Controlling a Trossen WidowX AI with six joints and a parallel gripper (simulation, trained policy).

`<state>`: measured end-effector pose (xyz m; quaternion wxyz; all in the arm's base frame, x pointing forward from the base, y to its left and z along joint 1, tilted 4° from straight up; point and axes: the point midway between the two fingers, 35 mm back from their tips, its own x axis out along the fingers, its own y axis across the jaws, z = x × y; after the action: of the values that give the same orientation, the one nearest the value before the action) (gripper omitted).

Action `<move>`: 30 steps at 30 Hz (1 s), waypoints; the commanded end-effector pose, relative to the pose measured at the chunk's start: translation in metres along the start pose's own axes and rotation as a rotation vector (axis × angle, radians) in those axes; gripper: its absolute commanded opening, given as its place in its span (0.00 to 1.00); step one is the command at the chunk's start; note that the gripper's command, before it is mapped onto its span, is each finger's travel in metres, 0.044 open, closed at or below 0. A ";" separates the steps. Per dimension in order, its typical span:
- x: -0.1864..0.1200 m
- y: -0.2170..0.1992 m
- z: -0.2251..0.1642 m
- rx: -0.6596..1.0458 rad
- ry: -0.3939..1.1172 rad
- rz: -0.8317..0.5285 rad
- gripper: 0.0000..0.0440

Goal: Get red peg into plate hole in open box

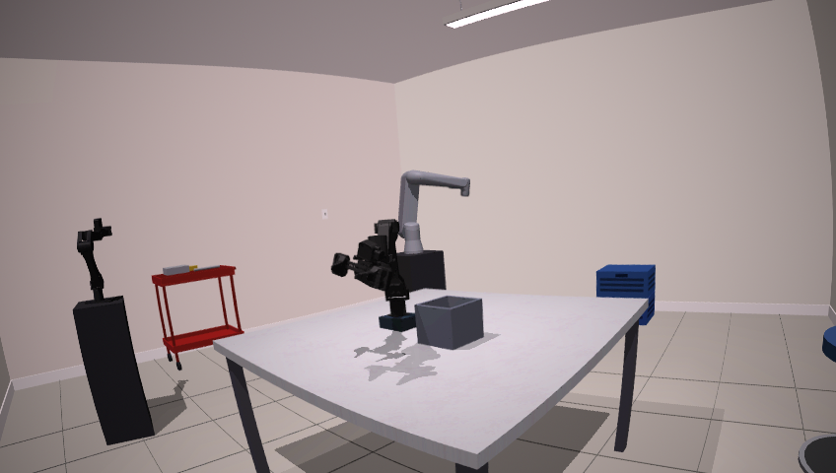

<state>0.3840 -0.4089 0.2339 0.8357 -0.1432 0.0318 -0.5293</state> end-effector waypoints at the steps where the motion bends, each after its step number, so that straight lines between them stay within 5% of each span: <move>1: 0.001 0.000 -0.002 -0.009 0.008 0.000 0.97; 16: -0.016 0.059 0.030 -0.043 0.074 0.176 1.00; 30: -0.072 0.129 0.094 0.069 0.095 0.423 1.00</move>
<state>0.4805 -0.2853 0.2773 0.9232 -0.0919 0.0851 -0.3633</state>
